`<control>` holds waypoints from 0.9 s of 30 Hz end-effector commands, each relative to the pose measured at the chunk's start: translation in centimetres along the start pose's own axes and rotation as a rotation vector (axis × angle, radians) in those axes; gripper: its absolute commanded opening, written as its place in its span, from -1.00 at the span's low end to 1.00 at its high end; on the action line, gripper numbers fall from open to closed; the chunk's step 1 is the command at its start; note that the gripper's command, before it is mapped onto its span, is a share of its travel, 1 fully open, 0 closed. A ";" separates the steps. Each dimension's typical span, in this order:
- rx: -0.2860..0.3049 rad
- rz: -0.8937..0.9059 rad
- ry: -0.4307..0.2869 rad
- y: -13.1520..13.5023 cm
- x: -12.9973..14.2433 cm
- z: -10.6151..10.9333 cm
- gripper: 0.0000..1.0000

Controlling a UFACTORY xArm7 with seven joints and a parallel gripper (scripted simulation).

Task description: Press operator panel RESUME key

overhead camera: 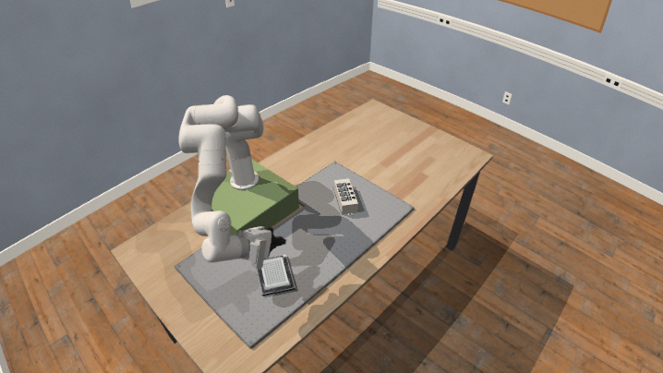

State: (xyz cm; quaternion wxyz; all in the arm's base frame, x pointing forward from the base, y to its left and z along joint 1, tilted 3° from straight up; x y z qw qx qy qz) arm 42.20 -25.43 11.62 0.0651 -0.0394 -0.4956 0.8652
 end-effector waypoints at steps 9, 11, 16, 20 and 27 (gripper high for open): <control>0.105 -0.029 -0.126 -1.7 -0.8 -4.6 -1.00; 0.125 -0.034 -0.148 -2.1 -0.8 -5.6 -1.00; 0.149 -0.036 -0.171 -2.6 -0.8 -7.3 -1.00; 0.217 -0.041 -0.235 -3.4 -0.9 -9.4 -1.00; 0.296 -0.036 -0.295 -4.5 -0.8 -12.0 -1.00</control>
Point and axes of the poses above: the point where the finger pads meet when closed, its own z axis back along the fingers, its own y axis across the jaws, x = y × z, the point moved 6 cm from there along z, back along the fingers, and after that the axes turned 13 degrees about -z, right-handed, at the moved point
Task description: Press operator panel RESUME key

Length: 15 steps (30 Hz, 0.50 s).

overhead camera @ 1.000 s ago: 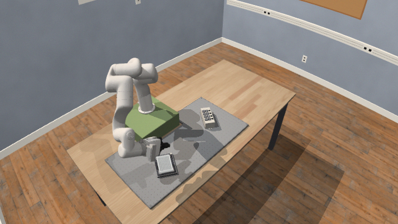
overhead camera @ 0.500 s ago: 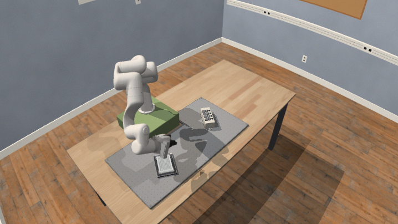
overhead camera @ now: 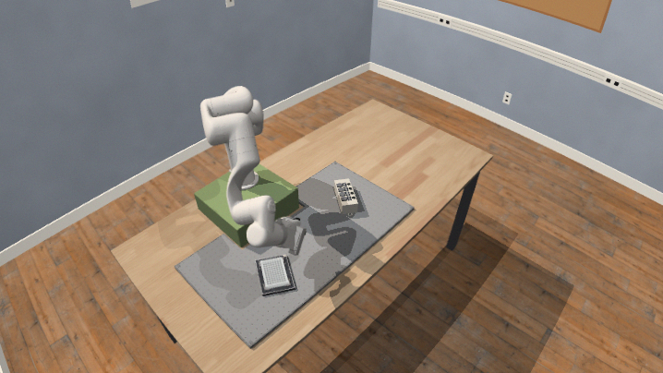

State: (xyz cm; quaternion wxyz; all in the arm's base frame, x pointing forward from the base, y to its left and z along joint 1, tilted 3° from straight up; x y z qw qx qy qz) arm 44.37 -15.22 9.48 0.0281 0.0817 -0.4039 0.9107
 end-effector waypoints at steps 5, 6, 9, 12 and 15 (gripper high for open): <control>0.100 0.004 -0.068 -2.5 -0.7 -3.4 -1.00; 0.100 0.004 -0.068 -2.5 -0.7 -3.4 -1.00; 0.185 0.016 -0.117 -3.7 -0.9 -4.8 -1.00; 0.203 0.018 -0.128 -4.2 -0.9 -5.8 -1.00; 0.233 0.026 -0.141 -4.9 -0.9 -6.7 -1.00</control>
Point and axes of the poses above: the point where the finger pads meet when closed, its own z axis back along the fingers, its own y axis across the jaws, x = y × z, the point moved 6 cm from there along z, back along the fingers, and after that the axes turned 13 degrees about -z, right-handed, at the moved point
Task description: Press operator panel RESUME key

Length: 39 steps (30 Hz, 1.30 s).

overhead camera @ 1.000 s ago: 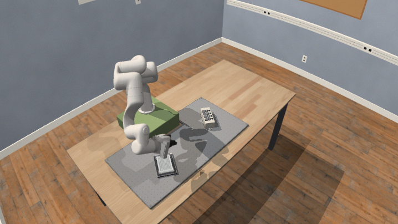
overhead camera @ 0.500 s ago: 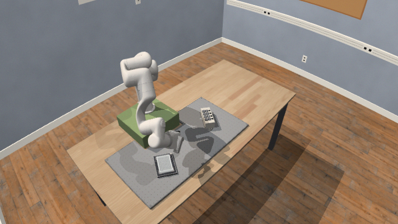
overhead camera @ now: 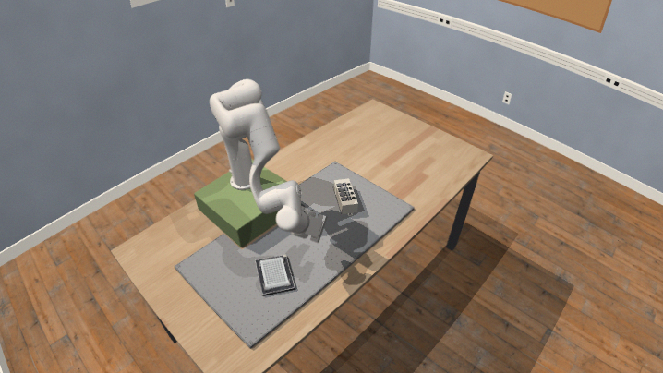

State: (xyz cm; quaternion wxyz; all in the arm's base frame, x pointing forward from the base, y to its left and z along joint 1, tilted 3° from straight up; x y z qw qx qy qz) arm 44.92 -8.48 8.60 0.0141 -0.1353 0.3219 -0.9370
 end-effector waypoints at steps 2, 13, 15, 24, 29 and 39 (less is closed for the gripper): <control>0.112 0.017 -0.043 -2.1 -0.5 -1.8 -1.00; 0.233 0.056 -0.081 -6.0 -0.8 -5.6 -1.00; 0.233 0.056 -0.081 -6.0 -0.8 -5.6 -1.00; 0.364 0.119 -0.100 -9.3 -0.7 -8.5 -1.00; 0.431 0.159 -0.103 -11.5 -0.5 -10.4 -1.00; 0.518 0.227 -0.096 -14.4 0.1 -12.9 -1.00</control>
Point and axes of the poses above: the point where the finger pads meet when closed, its own z axis back along the fingers, its own y axis across the jaws, x = y × z, the point moved 6 cm from there along z, back along the fingers, and after that the axes turned 13 degrees about -z, right-handed, at the moved point
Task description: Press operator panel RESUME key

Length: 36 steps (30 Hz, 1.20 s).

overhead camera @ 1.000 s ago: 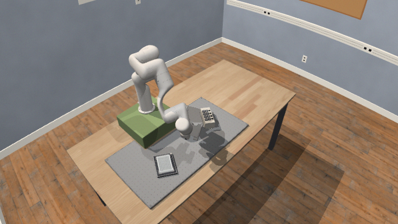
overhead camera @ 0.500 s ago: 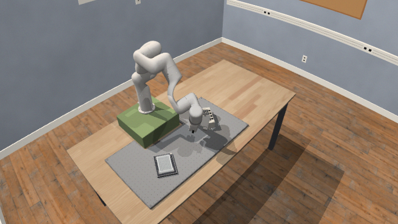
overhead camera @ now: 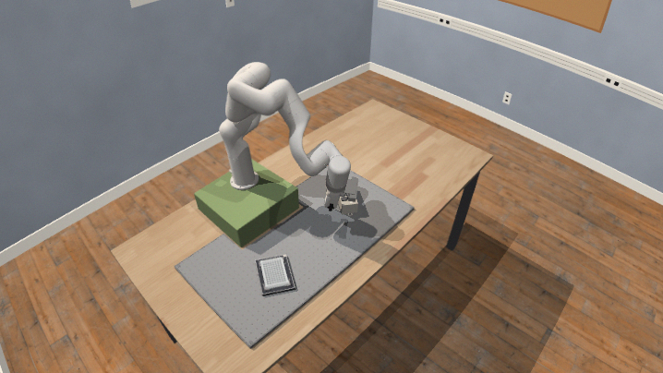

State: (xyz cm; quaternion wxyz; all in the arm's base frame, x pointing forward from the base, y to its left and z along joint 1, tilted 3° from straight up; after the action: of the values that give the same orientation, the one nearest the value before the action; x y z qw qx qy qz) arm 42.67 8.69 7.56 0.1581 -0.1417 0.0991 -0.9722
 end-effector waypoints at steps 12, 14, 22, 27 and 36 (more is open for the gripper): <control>0.161 0.129 0.055 -7.0 -0.1 -1.4 -1.00; 0.188 0.158 0.069 -8.1 0.0 -1.7 -1.00; 0.242 0.232 0.109 -11.4 0.5 -2.4 -1.00; 0.246 0.239 0.113 -12.9 0.7 -2.8 -1.00; 0.290 0.326 0.162 -17.2 1.8 -3.8 -1.00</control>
State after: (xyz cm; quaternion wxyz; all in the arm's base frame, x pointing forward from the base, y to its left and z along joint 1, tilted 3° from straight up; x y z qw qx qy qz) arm 36.09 22.70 8.22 0.3118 -0.0348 -0.0020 -0.9495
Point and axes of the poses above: the point where the finger pads meet when closed, its own z axis back along the fingers, its own y axis across the jaws, x = y × z, the point moved 6 cm from there along z, back along the fingers, and after that the axes turned 13 degrees about -z, right-handed, at the moved point
